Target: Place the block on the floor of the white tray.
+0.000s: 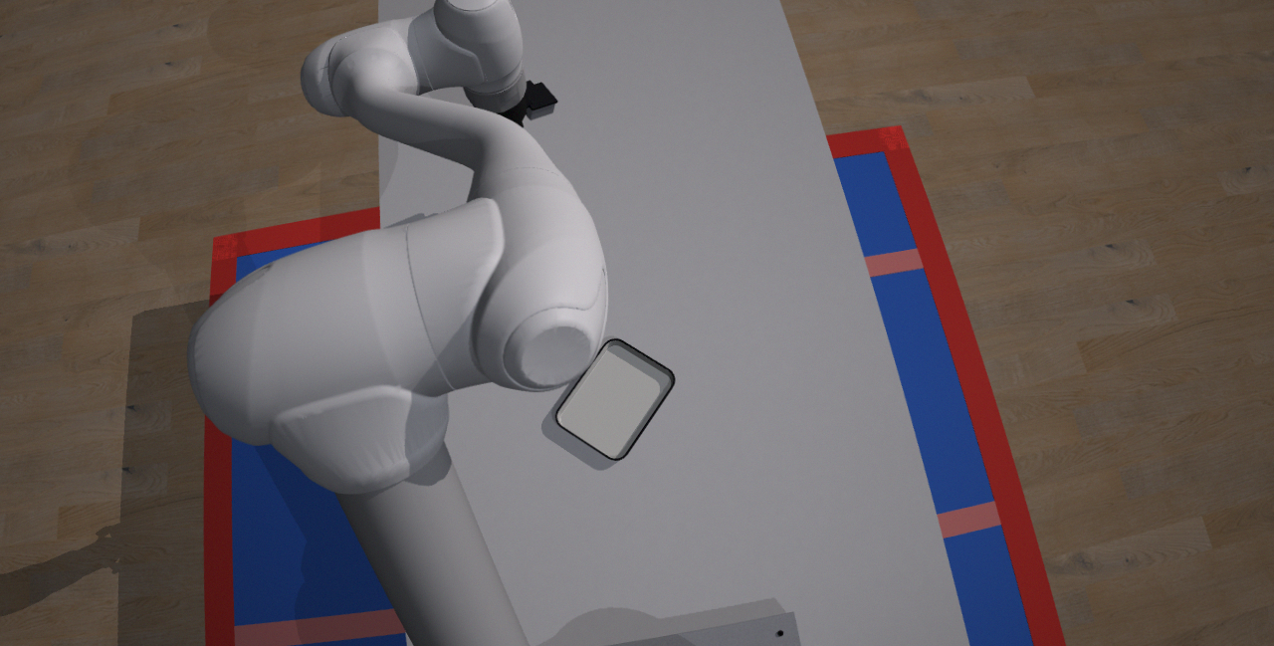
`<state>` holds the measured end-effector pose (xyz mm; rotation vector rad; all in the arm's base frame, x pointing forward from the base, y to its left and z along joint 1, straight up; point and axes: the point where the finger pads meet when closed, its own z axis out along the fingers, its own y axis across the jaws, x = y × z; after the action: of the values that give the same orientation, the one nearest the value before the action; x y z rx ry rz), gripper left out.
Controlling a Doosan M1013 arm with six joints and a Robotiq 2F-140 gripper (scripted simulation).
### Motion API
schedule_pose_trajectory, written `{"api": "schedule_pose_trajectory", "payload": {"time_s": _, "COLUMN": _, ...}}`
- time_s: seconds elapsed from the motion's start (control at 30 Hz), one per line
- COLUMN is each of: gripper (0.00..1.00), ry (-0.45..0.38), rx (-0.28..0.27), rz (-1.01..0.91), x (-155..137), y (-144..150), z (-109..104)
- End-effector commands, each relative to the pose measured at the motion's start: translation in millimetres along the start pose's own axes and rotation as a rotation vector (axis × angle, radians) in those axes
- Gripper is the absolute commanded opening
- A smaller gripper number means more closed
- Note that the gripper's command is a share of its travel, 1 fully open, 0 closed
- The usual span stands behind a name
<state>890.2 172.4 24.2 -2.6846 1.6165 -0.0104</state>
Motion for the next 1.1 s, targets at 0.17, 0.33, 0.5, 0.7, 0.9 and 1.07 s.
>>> {"api": "schedule_pose_trajectory", "payload": {"time_s": 0.17, "gripper": 0.40, "ry": 0.004, "rx": -0.010, "rz": 0.000, "x": 0.3, "y": 2.1, "z": 0.2}}
{"api": "schedule_pose_trajectory", "payload": {"time_s": 0.33, "gripper": 0.38, "ry": 0.004, "rx": -0.010, "rz": 0.000, "x": 0.3, "y": 2.1, "z": 0.2}}
{"api": "schedule_pose_trajectory", "payload": {"time_s": 0.5, "gripper": 0.38, "ry": 0.004, "rx": -0.010, "rz": 0.000, "x": 0.3, "y": 2.1, "z": 0.2}}
{"api": "schedule_pose_trajectory", "payload": {"time_s": 0.7, "gripper": 0.38, "ry": 0.004, "rx": -0.010, "rz": 0.000, "x": 0.3, "y": 2.1, "z": 0.3}}
{"api": "schedule_pose_trajectory", "payload": {"time_s": 0.9, "gripper": 0.38, "ry": 0.004, "rx": -0.008, "rz": 0.001, "x": 0.6, "y": 1.7, "z": 3.8}}
{"api": "schedule_pose_trajectory", "payload": {"time_s": 1.07, "gripper": 0.38, "ry": 0.005, "rx": -0.005, "rz": 0.001, "x": 1.3, "y": 0.7, "z": 9.5}}
